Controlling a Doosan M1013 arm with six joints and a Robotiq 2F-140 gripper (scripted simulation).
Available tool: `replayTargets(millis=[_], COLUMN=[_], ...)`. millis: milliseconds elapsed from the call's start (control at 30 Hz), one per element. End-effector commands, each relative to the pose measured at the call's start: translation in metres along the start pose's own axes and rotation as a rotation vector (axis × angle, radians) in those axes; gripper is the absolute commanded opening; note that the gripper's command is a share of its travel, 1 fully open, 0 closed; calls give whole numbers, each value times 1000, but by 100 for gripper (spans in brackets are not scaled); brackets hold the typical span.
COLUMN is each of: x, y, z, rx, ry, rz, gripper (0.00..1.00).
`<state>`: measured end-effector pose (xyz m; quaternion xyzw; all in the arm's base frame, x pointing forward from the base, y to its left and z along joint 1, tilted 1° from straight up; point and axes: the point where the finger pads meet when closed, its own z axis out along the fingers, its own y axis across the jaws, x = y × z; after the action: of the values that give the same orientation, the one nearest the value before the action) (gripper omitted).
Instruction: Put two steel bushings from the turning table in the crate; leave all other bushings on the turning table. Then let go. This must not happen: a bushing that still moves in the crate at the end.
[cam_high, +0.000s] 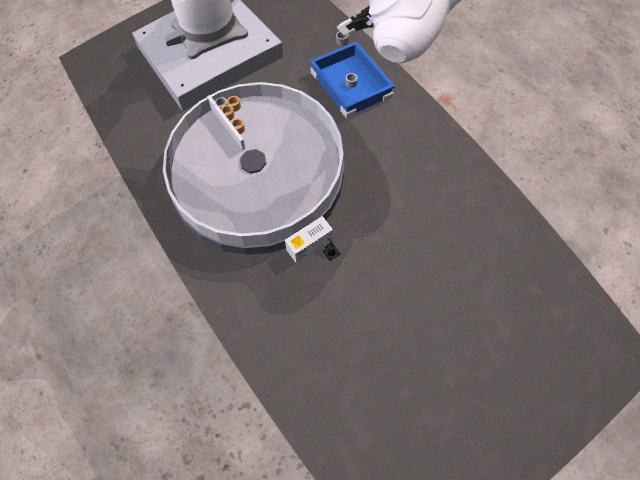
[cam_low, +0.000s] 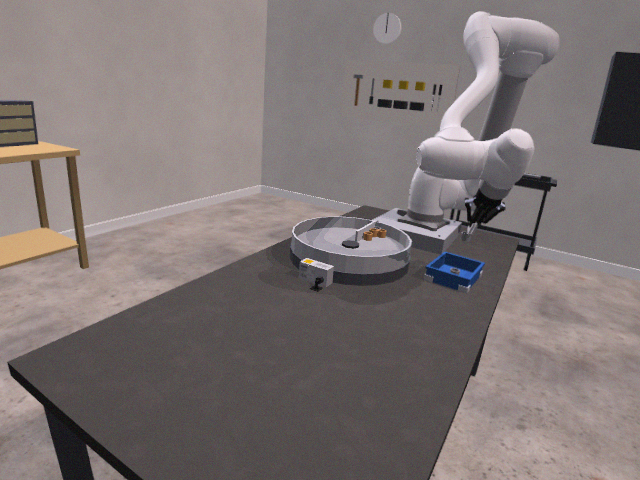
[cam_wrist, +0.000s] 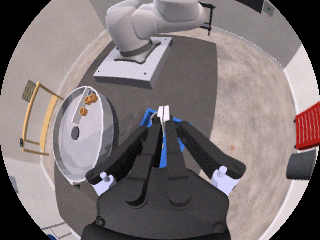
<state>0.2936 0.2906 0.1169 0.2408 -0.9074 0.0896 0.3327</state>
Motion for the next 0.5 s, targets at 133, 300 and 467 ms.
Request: replayTargets(millis=[133,300,467], x=[0,0,-7], y=[0,0,0], z=[0,0,8], rx=[0,0,0], ry=[0,0,0], rz=[0,0,0], gripper=[0,0,0])
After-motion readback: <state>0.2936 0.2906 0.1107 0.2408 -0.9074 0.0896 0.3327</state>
